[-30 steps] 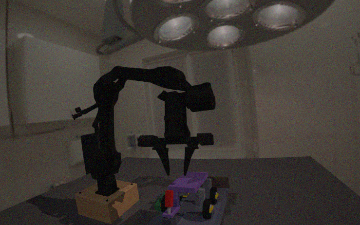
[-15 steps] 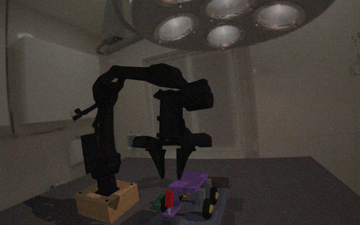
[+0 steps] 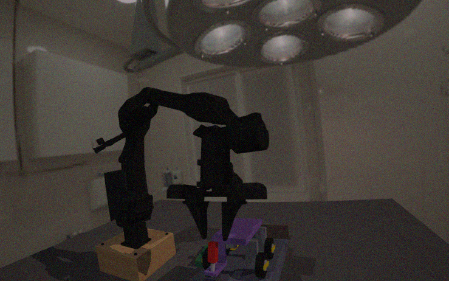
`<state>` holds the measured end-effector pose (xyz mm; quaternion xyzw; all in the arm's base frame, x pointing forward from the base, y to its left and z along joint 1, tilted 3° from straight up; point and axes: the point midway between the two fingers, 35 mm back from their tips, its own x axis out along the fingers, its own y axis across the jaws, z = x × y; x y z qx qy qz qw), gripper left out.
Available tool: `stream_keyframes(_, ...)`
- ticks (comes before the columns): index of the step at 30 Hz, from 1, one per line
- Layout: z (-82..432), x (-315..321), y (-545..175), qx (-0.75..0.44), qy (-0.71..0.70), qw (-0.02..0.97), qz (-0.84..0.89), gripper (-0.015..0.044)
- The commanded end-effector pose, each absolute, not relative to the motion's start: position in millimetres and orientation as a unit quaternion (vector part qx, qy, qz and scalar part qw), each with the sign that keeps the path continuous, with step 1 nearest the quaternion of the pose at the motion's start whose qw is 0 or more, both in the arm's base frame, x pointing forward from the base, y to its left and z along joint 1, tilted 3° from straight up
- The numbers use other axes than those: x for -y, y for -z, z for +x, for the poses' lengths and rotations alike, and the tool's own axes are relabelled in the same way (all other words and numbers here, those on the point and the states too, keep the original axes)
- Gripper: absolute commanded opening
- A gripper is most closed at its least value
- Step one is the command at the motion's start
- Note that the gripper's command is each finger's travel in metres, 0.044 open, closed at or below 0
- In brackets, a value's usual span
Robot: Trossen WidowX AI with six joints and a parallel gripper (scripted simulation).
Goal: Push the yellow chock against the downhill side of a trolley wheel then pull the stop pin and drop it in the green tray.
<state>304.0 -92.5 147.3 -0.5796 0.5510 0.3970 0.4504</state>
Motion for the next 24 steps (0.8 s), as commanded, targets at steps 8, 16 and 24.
stream_keyframes(8,302.4,94.8,-141.2,-0.553,-0.399,0.447,-0.578,0.0190)
stream_keyframes(16,304.9,98.1,-130.7,-0.553,-0.399,0.447,-0.578,0.0190)
stream_keyframes(24,306.4,101.3,-120.5,-0.553,-0.399,0.447,-0.579,0.0190)
